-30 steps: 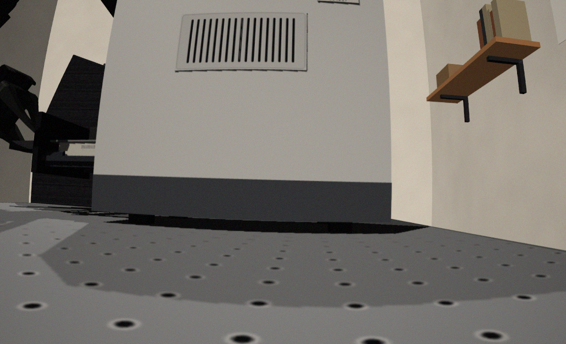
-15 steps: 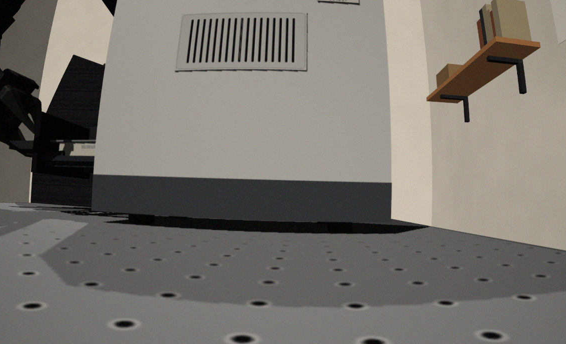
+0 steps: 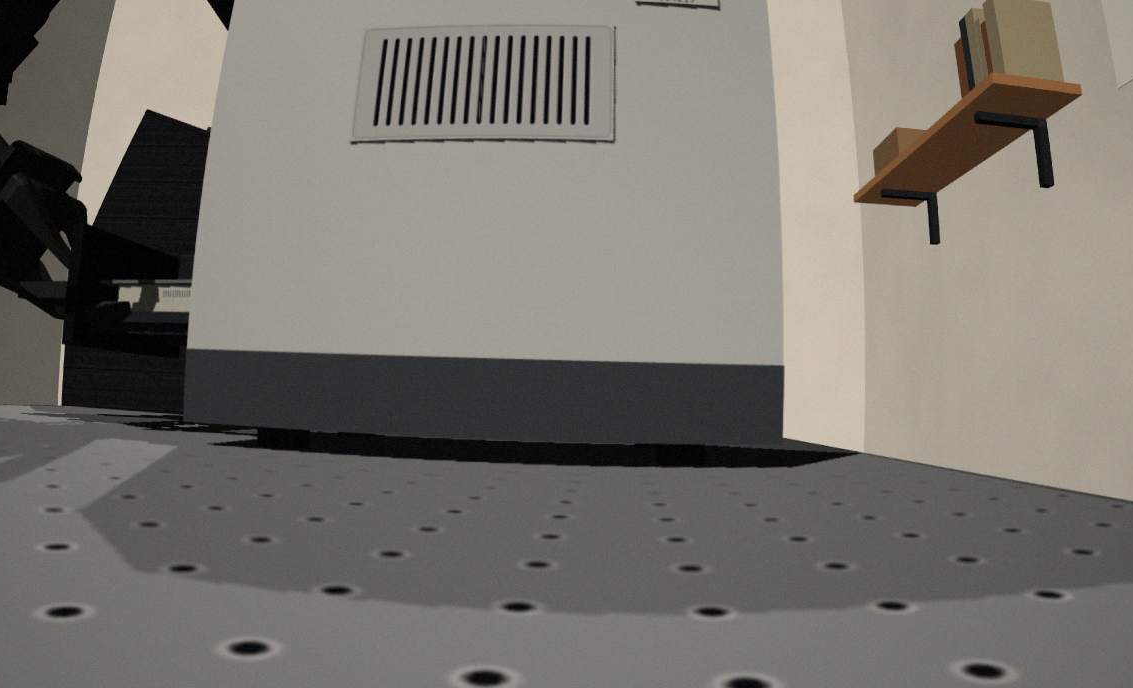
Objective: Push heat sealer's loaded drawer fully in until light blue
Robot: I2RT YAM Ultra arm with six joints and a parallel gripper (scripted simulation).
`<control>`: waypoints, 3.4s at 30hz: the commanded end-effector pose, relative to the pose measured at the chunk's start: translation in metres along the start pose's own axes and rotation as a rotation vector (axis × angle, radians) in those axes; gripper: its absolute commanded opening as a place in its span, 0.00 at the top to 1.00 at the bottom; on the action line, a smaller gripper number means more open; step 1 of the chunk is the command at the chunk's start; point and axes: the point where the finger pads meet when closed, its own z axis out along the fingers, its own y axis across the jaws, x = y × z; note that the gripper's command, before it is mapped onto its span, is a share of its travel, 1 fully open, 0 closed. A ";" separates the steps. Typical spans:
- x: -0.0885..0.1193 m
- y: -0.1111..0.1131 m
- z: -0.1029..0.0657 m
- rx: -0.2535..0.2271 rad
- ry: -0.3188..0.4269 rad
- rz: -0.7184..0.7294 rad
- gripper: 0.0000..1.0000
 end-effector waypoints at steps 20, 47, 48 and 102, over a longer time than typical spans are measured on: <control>-0.003 0.002 0.004 -0.010 -0.021 -0.008 0.75; -0.001 0.006 0.006 -0.017 -0.020 -0.006 1.00; -0.001 0.006 0.006 -0.017 -0.020 -0.006 1.00; -0.001 0.044 0.047 -0.019 -0.014 -0.015 1.00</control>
